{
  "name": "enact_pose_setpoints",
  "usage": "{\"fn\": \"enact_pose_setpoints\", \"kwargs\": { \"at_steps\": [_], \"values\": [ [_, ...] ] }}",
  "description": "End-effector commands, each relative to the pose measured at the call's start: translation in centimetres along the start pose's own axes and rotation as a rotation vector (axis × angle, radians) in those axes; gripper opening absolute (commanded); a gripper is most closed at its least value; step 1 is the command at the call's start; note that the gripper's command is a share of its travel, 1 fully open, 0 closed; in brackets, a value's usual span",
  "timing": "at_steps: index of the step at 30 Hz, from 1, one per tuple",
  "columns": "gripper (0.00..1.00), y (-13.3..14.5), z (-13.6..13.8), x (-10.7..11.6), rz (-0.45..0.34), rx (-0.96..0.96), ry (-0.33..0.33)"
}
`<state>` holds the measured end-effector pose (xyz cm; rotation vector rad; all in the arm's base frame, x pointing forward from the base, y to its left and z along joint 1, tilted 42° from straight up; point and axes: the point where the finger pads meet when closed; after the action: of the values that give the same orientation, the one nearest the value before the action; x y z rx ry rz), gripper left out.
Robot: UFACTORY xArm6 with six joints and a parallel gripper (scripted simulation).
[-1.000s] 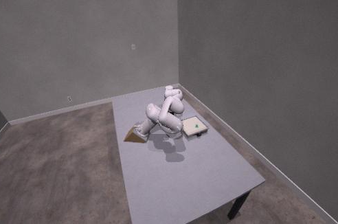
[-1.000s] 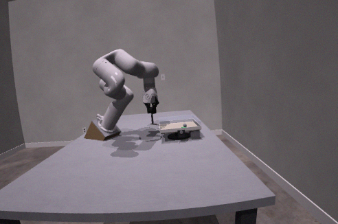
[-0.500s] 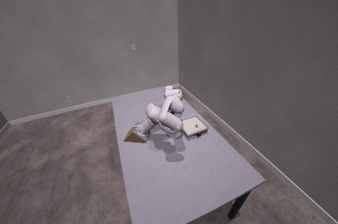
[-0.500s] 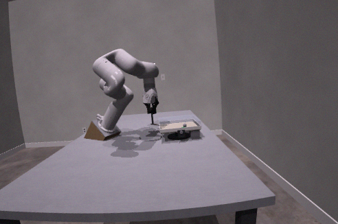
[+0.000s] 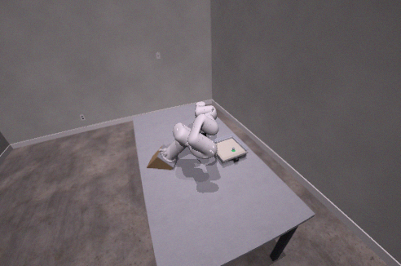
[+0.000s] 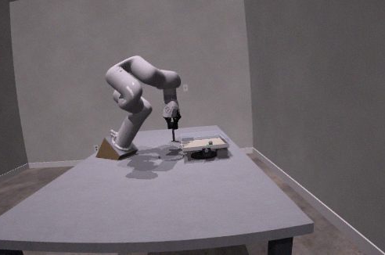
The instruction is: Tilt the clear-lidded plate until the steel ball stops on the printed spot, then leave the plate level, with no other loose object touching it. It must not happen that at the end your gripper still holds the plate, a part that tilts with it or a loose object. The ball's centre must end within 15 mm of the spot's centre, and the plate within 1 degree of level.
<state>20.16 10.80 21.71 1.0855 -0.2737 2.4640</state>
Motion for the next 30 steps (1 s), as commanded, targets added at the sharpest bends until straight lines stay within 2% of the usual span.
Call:
{"fn": "enact_pose_setpoints", "kwargs": {
  "at_steps": [1, 30],
  "values": [
    [0.0, -0.03, -0.04, 0.09, 0.002, 0.0, -0.003],
    [0.0, -0.08, -0.06, 0.03, 0.002, 0.0, -0.003]
  ]
}}
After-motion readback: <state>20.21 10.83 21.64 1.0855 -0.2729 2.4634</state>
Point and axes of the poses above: the point where the finger pads meet when closed, its own x axis back along the fingers, its own z axis across the jaws, y = z × x, and after that the axes turned 12 degrees about x, right-handed
